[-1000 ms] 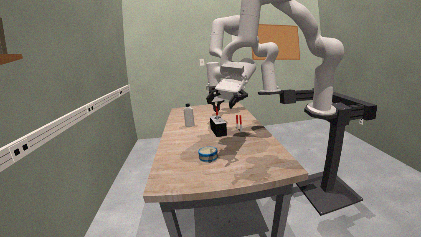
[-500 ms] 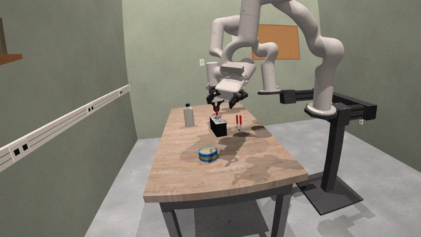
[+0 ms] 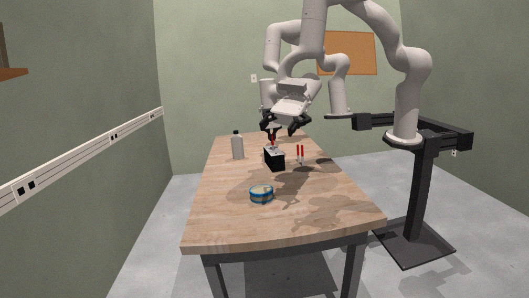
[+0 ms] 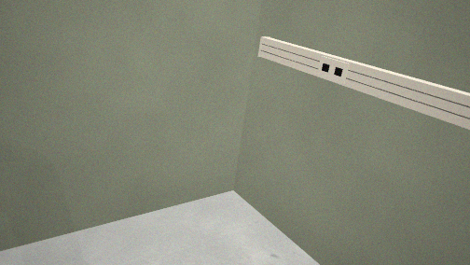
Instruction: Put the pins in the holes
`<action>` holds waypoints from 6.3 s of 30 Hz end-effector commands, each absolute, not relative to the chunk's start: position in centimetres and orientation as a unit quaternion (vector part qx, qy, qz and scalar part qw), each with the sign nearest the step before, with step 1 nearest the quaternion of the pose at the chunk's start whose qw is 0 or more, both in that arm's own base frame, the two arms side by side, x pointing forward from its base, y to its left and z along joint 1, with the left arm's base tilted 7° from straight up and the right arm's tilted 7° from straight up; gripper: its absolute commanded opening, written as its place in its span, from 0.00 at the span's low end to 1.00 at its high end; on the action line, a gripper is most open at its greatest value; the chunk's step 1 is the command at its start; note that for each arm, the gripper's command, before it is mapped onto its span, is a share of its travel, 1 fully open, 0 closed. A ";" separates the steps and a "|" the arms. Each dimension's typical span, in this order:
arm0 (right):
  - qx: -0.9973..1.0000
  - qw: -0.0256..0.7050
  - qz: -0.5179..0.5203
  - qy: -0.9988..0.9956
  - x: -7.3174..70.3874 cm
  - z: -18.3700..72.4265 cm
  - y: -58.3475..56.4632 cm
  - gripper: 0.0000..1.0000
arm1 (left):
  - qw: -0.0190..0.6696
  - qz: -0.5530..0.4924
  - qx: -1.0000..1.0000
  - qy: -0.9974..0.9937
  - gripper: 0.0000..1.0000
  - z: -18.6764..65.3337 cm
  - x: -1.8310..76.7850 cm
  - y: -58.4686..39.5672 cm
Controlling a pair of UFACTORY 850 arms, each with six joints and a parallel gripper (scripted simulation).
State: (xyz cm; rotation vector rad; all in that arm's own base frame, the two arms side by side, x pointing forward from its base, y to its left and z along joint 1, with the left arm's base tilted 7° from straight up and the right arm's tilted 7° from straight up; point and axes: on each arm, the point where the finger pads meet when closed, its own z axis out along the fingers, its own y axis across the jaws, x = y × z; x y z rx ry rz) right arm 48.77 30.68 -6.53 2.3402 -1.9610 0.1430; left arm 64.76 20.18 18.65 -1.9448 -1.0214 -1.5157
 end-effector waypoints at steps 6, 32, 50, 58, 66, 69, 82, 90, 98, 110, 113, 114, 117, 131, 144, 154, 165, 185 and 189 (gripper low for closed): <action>0.765 0.041 0.047 -0.641 48.8 -6.6 30.7 0.00 | 0.234 -0.553 -0.708 -0.372 1.00 18.8 64.8 20.2; 0.765 0.042 0.047 -0.641 48.8 -6.5 30.8 0.00 | 0.234 -0.553 -0.708 -0.372 1.00 18.8 64.8 20.2; 0.765 0.042 0.047 -0.641 48.8 -6.5 30.7 1.00 | 0.234 -0.553 -0.708 -0.372 1.00 18.8 64.8 20.2; 0.765 0.041 0.047 -0.641 48.8 -6.5 30.7 1.00 | 0.234 -0.553 -0.708 -0.372 1.00 18.8 64.8 20.2; 0.765 0.041 0.047 -0.641 48.8 -6.5 30.7 1.00 | 0.234 -0.553 -0.708 -0.372 1.00 18.8 64.8 20.2; 0.765 0.041 0.047 -0.641 48.8 -6.5 30.7 1.00 | 0.234 -0.553 -0.708 -0.372 1.00 18.8 64.8 20.2; 0.765 0.041 0.047 -0.641 48.8 -6.5 30.7 1.00 | 0.234 -0.553 -0.708 -0.372 1.00 18.8 64.8 20.2; 0.765 0.041 0.047 -0.641 48.8 -6.4 30.8 1.00 | 0.234 -0.553 -0.708 -0.372 1.00 18.8 64.8 20.2; 0.765 0.041 0.047 -0.641 48.8 -5.8 30.8 1.00 | 0.234 -0.553 -0.708 -0.372 1.00 18.8 64.8 20.2; 0.765 0.041 0.047 -0.641 48.8 -4.9 30.9 1.00 | 0.234 -0.553 -0.708 -0.372 1.00 18.8 64.8 20.2; 0.765 0.041 0.047 -0.641 48.8 -4.7 31.0 1.00 | 0.234 -0.553 -0.708 -0.372 1.00 18.8 64.8 20.2; 0.765 0.041 0.047 -0.641 48.8 -4.6 31.0 1.00 | 0.234 -0.553 -0.708 -0.372 1.00 18.8 64.8 20.2; 0.765 0.041 0.047 -0.641 48.8 -4.3 31.0 1.00 | 0.234 -0.553 -0.708 -0.372 1.00 18.8 64.8 20.2; 0.765 0.041 0.047 -0.641 48.8 -3.4 31.1 1.00 | 0.234 -0.553 -0.708 -0.372 1.00 18.8 64.8 20.2; 0.765 0.041 0.047 -0.641 48.7 -2.4 31.3 1.00 | 0.234 -0.553 -0.708 -0.372 1.00 18.8 64.8 20.2; 0.765 0.041 0.047 -0.641 48.7 -1.6 31.4 1.00 | 0.234 -0.553 -0.708 -0.372 1.00 18.8 64.8 20.2; 0.765 0.041 0.047 -0.641 48.7 1.2 31.7 1.00 | 0.234 -0.553 -0.708 -0.372 1.00 18.8 64.8 20.2; 0.765 0.041 0.047 -0.641 48.7 3.2 32.0 1.00 | 0.234 -0.553 -0.708 -0.372 1.00 18.8 64.8 20.2; 0.765 0.041 0.047 -0.641 48.7 3.2 32.0 1.00 | 0.234 -0.553 -0.708 -0.372 1.00 18.8 64.8 20.2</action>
